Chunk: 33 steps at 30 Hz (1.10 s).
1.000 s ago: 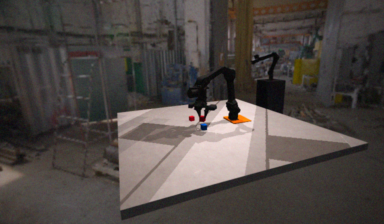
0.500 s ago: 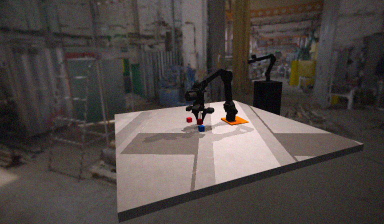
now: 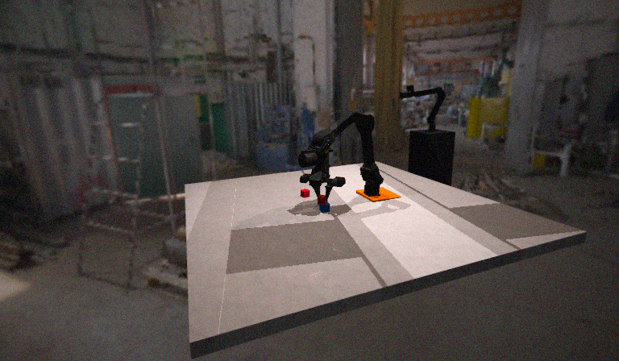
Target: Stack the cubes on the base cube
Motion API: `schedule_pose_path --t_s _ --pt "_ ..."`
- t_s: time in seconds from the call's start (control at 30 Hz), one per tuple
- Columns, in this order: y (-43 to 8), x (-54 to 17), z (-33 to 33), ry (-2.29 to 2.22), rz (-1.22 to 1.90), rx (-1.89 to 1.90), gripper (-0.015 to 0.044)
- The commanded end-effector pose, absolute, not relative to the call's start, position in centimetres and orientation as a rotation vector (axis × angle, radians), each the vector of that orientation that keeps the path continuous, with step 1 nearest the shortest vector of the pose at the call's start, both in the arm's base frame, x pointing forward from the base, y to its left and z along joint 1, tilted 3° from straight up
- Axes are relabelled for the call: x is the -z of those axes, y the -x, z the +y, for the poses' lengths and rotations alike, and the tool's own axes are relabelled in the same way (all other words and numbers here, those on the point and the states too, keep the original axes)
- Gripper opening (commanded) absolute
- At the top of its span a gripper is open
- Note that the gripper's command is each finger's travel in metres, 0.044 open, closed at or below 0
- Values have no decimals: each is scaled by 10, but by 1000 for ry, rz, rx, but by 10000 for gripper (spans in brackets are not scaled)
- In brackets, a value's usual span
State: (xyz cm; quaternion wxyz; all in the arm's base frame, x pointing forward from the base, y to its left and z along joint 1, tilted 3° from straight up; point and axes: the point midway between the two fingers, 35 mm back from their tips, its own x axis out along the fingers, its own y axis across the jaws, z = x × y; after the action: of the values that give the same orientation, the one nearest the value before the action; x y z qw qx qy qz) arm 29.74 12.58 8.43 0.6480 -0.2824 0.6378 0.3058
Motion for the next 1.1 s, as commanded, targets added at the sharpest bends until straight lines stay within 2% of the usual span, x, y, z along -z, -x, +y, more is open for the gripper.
schedule_pose_path --t_s 0.0,0.57,0.7,1.07 --pt "-297 -83 127 634 1453 -696 105" --pt "-297 -82 127 635 1452 -697 105" --pt "-297 -82 127 635 1452 -697 205" --pt "-297 -93 125 642 1451 -696 205"
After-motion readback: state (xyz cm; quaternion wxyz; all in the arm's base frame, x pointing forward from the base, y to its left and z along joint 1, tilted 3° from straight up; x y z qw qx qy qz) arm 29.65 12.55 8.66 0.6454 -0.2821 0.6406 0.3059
